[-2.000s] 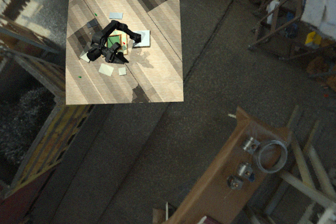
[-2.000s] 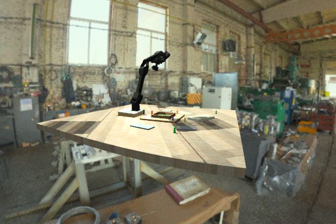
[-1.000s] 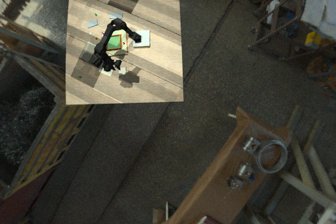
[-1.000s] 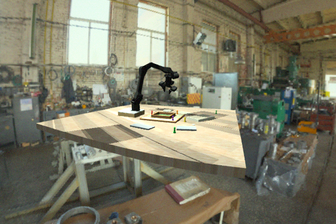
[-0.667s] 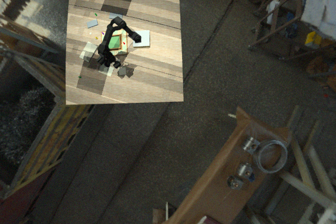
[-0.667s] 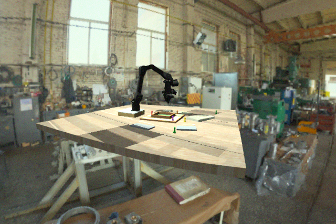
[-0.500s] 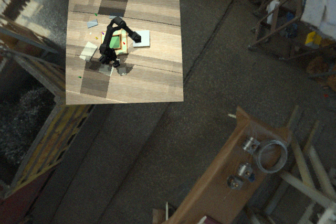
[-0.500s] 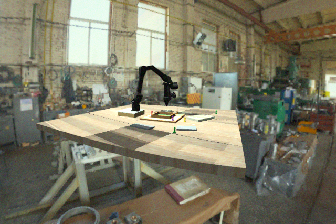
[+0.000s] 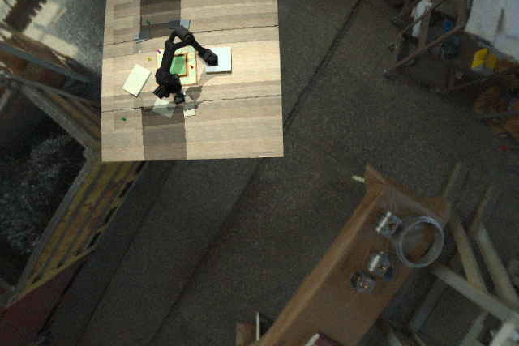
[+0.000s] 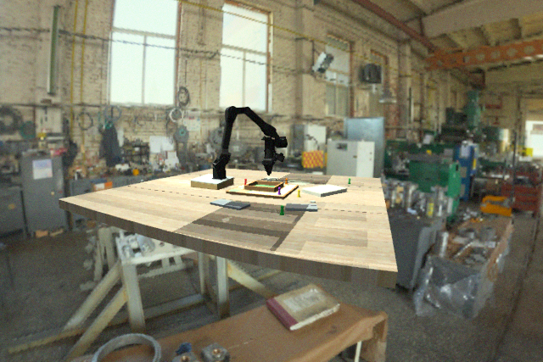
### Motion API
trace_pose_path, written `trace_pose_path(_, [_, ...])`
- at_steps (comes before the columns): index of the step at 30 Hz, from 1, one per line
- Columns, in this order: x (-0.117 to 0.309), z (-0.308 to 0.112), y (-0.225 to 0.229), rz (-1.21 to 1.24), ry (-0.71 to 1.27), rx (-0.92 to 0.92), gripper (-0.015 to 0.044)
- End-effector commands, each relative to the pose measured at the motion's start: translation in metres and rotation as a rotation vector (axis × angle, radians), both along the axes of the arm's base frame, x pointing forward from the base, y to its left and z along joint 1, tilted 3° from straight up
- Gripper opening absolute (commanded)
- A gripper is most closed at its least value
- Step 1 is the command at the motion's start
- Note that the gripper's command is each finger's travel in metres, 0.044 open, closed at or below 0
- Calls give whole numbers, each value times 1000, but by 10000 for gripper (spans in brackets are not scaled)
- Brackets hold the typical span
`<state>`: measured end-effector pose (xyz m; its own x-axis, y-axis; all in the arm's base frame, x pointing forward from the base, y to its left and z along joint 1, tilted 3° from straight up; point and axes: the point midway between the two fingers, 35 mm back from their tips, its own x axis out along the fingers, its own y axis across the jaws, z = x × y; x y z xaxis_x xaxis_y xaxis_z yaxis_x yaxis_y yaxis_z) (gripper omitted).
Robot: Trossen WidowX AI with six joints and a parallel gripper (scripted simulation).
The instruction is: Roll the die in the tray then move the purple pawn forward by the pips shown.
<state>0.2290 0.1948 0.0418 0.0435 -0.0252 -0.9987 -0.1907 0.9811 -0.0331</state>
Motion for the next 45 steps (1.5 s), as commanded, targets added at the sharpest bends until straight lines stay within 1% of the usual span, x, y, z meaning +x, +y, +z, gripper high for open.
trace_pose_path(1, [0, -7, -2, -5, 4, -11, 275])
trace_pose_path(23, [1, -39, -3, -5, 4, -11, 275])
trace_pose_path(29, [1, -39, -3, -5, 4, -11, 118])
trace_pose_path(36, [1, -39, -3, -5, 4, -11, 71])
trace_pose_path(39, [2, -34, -3, -5, 4, -11, 0])
trace_pose_path(45, [3, 4, 1, -5, 4, -10, 0])
